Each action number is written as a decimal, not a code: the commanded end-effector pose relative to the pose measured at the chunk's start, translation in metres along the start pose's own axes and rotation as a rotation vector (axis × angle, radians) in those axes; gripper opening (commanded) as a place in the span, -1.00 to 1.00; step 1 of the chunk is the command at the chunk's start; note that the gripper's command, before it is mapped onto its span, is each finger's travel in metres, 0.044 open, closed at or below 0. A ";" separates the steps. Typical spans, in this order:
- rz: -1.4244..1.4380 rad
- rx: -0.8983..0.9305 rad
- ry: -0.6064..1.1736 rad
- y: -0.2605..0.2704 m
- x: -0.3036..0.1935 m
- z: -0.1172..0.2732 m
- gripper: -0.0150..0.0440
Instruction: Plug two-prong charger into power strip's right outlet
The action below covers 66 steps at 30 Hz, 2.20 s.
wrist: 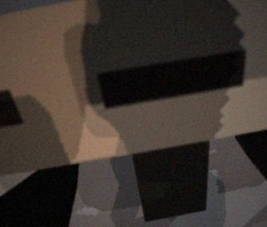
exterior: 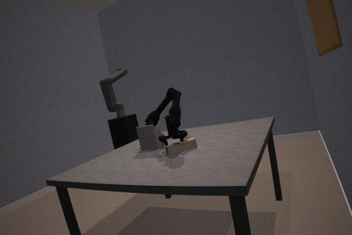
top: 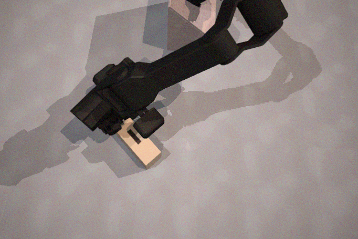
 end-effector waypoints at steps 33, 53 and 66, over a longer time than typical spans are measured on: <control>0.006 -0.003 -0.018 -0.001 -0.013 -0.001 1.00; 0.006 -0.004 -0.018 -0.002 -0.026 -0.002 1.00; 0.006 -0.004 -0.017 -0.002 -0.040 -0.004 1.00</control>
Point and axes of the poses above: the point midway between the two fingers, 35 mm back from their tips, its own z axis back along the fingers, its own y axis across the jaws, x = y × z, the point moved 7 cm from there along z, back along the fingers, and after that the axes turned 4 degrees about -z, right-handed, at the moved point
